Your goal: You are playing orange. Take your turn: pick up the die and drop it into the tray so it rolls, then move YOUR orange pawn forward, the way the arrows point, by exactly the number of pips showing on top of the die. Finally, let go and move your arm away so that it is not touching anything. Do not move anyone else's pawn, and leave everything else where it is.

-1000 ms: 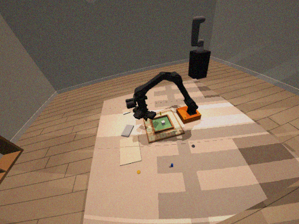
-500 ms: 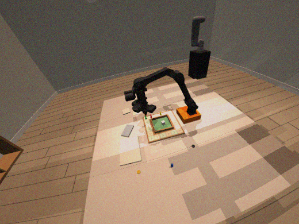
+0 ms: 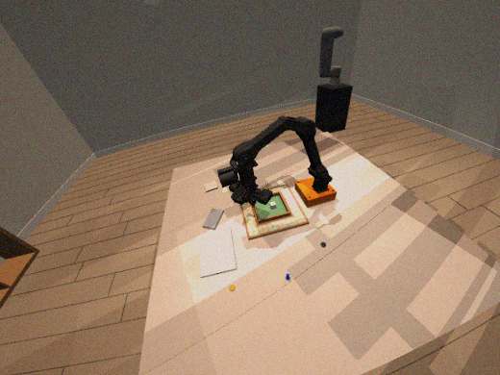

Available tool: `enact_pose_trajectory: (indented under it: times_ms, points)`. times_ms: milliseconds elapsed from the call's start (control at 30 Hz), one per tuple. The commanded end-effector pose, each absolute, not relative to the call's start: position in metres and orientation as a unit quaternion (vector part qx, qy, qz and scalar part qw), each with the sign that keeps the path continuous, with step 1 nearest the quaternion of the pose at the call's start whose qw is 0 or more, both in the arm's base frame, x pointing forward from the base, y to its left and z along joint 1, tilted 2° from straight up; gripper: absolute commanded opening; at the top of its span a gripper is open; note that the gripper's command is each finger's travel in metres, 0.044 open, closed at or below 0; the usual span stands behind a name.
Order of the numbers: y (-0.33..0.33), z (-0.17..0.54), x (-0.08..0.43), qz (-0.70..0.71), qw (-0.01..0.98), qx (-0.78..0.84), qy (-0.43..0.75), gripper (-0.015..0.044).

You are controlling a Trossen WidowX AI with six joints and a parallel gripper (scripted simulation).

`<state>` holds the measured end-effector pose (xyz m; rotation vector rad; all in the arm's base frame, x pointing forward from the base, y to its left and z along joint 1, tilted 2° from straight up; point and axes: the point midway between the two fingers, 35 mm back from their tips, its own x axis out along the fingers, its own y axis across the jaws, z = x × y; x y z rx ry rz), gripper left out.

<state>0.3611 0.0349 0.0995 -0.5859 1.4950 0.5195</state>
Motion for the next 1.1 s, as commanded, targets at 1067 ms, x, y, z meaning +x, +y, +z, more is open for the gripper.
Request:
enact_pose_trajectory:
  times_ms: [1067]
  points:
    - [0.105, 0.018, 0.302, 0.232, 0.666, -0.256, 0.661, 0.0]
